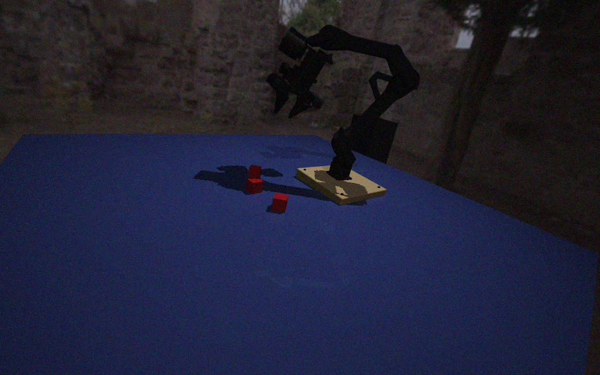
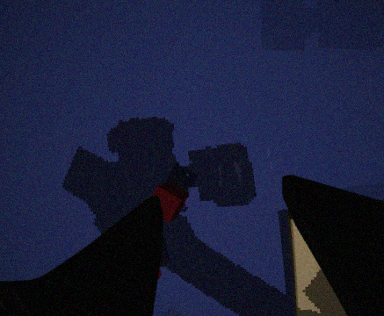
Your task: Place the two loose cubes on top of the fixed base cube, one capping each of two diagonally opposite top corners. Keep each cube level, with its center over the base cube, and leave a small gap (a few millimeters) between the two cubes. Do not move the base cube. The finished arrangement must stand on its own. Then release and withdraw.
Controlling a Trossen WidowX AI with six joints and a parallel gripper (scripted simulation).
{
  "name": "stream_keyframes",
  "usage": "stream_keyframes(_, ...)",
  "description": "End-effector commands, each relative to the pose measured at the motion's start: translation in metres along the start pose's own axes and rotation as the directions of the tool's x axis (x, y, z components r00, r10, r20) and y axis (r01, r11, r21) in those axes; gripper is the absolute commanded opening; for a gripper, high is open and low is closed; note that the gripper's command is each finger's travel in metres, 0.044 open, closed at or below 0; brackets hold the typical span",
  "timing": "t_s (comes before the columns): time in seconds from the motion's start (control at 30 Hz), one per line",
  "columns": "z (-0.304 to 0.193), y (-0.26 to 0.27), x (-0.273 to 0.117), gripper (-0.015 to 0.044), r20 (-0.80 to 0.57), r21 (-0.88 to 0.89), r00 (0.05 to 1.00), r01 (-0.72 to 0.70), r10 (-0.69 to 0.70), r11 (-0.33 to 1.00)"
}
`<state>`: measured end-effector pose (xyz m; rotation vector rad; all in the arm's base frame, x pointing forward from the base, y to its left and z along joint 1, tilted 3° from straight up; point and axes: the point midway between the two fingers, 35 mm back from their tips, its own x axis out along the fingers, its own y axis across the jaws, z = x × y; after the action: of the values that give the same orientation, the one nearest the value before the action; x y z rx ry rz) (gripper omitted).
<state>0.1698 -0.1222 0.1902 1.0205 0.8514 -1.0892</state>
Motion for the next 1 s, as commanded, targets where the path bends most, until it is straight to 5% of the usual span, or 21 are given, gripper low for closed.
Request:
stream_keyframes(0.0,-0.012,0.028,0.005,0.0265,-0.08,-0.02,0.997,0.004,-0.005,1.0)
stream_keyframes(0.6,-0.112,0.128,0.039,0.0265,-0.339,-0.149,0.926,0.123,-0.168,0.981)
stream_keyframes(0.97,-0.136,0.134,0.061,0.0265,-0.357,-0.167,0.913,0.144,-0.196,0.975)
